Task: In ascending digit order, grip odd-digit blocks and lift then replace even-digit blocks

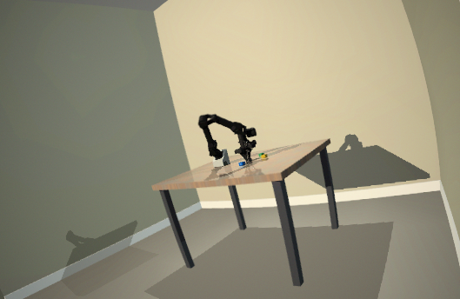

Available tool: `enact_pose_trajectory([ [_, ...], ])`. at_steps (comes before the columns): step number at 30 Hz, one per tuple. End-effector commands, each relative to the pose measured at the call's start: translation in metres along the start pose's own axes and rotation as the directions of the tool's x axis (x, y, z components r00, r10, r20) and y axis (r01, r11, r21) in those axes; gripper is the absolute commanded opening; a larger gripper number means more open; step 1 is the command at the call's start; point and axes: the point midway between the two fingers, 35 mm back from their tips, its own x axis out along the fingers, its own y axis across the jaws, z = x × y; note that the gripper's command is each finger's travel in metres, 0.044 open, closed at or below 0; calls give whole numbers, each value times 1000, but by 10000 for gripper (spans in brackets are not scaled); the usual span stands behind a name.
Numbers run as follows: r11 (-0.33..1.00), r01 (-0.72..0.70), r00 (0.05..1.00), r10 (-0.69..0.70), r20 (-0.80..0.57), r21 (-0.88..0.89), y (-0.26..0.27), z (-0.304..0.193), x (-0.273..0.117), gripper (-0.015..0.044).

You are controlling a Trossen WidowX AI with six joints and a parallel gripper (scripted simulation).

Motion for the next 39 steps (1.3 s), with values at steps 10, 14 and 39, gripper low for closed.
enact_pose_trajectory([
  [10, 1000, 4, 1000, -4, 8, -17, 0, 1, -2, 120],
  [14, 1000, 4, 1000, -3, 7, -16, 0, 1, -6, 120],
  [39, 1000, 4, 1000, -4, 2, -5, 0, 0, -13, 120],
])
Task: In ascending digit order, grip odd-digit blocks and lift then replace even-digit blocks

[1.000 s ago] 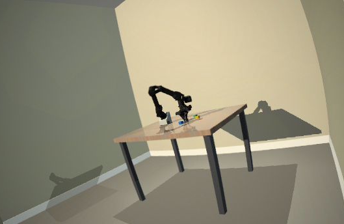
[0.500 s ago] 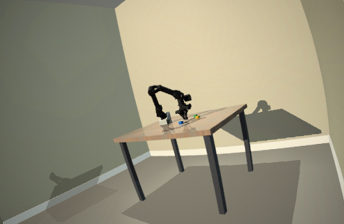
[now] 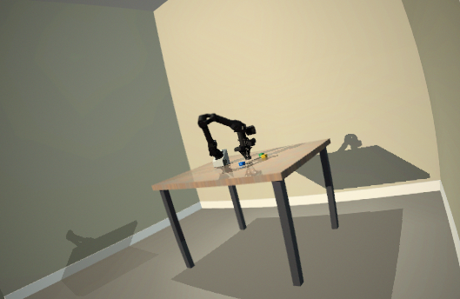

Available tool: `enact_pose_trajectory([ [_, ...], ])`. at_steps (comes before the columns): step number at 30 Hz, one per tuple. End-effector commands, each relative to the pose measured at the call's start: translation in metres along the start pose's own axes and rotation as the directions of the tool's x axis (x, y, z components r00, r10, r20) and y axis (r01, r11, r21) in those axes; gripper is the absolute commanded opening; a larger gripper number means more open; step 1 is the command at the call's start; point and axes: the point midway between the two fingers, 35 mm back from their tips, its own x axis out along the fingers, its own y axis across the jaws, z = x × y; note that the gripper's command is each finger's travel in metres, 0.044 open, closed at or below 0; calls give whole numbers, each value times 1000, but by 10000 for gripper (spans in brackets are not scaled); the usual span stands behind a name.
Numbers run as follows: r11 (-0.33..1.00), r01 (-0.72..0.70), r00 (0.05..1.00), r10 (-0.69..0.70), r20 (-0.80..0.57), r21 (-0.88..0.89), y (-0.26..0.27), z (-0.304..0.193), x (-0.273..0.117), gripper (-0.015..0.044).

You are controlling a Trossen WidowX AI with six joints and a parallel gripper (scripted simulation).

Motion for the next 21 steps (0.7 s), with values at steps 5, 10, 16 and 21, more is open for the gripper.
enact_pose_trajectory([
  [5, 1000, -4, 1000, 4, -2, 4, 1, 0, 9, 120],
  [10, 1000, -3, 1000, 3, -2, 4, 1, -1, 15, 120],
  [16, 1000, -3, 1000, 3, -2, 4, 1, -1, 15, 120],
  [21, 1000, -3, 1000, 3, -2, 4, 1, -1, 15, 172],
])
